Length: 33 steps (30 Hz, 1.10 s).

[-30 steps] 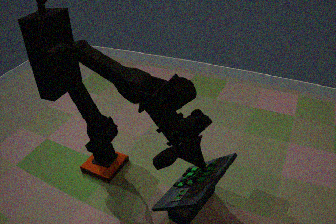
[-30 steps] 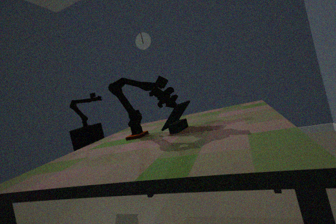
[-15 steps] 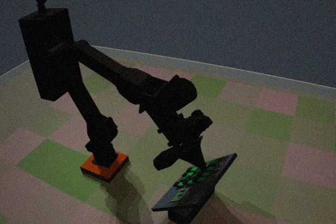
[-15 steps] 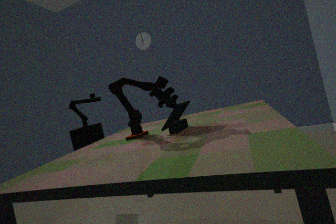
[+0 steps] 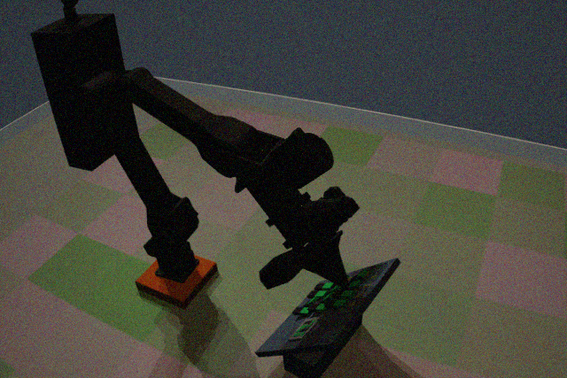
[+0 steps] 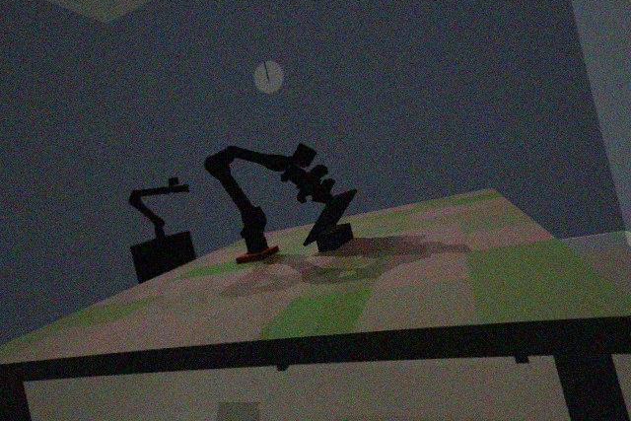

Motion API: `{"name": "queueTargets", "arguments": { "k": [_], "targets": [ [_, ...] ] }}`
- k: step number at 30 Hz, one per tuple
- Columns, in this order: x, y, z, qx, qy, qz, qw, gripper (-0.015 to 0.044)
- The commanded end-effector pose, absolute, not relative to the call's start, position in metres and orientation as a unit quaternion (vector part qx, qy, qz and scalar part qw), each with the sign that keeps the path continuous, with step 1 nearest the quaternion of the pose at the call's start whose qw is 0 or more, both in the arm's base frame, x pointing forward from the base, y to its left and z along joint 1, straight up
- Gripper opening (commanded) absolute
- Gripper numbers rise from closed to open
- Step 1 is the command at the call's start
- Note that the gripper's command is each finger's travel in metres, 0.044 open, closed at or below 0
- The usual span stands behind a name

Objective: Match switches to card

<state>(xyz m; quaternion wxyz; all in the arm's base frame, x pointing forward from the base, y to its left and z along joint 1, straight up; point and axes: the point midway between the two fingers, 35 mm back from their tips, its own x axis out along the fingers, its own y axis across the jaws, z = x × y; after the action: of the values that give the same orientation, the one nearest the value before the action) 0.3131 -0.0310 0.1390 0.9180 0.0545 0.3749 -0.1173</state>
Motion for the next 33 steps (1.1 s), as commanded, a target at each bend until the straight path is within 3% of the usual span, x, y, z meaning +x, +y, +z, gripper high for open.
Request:
{"name": "queueTargets", "arguments": {
  "k": [1,12,17,21,33],
  "targets": [
    [0.314,-0.031,0.138,0.053,0.375,-0.116,0.918,0.0],
    [0.313,-0.031,0.14,0.055,0.375,-0.117,0.918,0.0],
    [0.273,-0.021,0.182,0.055,0.388,-0.115,0.913,0.0],
    [0.271,-0.02,0.184,0.055,0.389,-0.115,0.913,0.0],
    [0.277,-0.064,0.167,0.052,0.38,-0.116,0.916,0.0]
  ]
}}
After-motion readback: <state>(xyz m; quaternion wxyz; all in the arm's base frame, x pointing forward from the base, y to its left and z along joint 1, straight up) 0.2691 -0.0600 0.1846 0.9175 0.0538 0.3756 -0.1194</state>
